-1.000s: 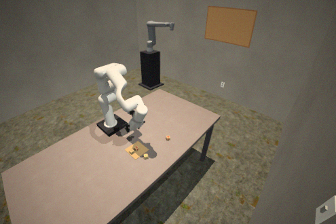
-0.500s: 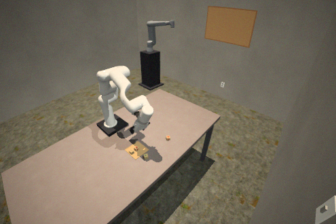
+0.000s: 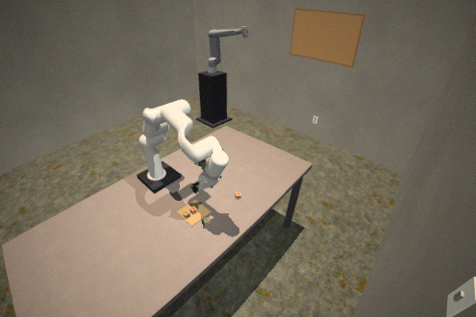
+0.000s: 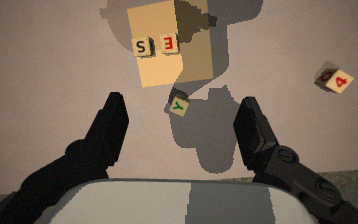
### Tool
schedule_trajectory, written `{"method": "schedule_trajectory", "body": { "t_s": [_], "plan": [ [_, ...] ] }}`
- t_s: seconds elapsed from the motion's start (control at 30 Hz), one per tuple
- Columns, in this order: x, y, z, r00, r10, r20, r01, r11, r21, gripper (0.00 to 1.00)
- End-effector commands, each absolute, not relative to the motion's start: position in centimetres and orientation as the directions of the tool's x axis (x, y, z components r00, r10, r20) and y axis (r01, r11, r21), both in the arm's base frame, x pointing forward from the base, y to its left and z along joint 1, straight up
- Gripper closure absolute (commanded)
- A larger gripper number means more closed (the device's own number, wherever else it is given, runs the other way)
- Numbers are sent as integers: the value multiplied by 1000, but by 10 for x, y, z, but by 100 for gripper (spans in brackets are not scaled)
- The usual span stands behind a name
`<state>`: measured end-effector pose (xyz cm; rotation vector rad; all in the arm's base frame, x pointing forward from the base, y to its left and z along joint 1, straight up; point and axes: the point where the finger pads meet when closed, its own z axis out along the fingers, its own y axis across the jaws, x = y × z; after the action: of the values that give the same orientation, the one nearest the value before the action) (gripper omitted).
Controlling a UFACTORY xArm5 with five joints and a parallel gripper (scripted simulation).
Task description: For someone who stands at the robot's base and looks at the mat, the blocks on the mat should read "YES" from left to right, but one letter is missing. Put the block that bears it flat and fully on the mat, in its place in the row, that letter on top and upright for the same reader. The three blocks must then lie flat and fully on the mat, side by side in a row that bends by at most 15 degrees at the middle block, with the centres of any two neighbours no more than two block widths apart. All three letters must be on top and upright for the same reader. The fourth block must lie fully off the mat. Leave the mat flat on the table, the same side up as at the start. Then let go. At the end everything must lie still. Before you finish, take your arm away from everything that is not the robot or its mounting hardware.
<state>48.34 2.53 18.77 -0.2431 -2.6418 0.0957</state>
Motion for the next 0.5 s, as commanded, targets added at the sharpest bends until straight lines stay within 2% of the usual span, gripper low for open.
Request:
{"method": "schedule_trajectory", "body": {
  "t_s": [0.0,0.47],
  "plan": [
    [505,26,193,-862,189,470,153,982,-113,0],
    [538,27,197,-862,189,471,154,982,-112,0]
  ]
}}
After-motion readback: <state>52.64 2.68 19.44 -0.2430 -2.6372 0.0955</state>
